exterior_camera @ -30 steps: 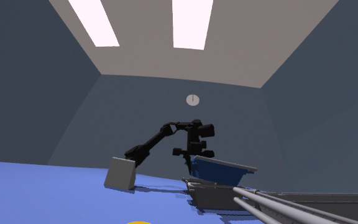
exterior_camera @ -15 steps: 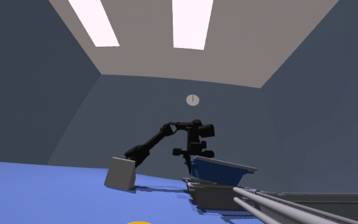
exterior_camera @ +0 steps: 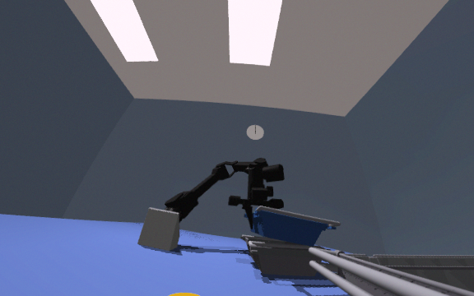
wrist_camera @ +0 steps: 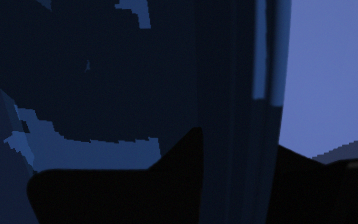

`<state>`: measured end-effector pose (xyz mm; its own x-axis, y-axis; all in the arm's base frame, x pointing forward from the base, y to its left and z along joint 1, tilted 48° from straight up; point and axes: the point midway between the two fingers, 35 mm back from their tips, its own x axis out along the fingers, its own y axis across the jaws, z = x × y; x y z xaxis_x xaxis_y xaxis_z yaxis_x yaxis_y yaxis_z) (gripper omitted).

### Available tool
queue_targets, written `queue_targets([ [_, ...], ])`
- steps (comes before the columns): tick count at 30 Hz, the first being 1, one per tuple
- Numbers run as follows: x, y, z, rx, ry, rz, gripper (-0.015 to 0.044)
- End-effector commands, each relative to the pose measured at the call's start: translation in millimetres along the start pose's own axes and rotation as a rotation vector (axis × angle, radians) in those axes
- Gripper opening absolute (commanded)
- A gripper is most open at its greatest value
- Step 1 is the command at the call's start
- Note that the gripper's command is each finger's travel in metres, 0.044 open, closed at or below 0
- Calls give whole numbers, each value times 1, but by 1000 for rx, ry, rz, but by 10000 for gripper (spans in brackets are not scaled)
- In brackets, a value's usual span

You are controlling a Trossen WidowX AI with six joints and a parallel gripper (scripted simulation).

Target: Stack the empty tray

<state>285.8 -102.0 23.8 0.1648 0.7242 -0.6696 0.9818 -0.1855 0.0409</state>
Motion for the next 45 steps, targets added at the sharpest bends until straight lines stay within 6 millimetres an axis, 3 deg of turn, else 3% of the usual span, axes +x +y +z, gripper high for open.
queue_targets([
  [1,6,-4,-3,-2,-1,-32,0],
  [5,0,0,0,0,0,-1,0],
  [15,14,-7,-4,-2,-1,-32,0],
  [45,14,-7,-4,-2,-1,-32,0],
])
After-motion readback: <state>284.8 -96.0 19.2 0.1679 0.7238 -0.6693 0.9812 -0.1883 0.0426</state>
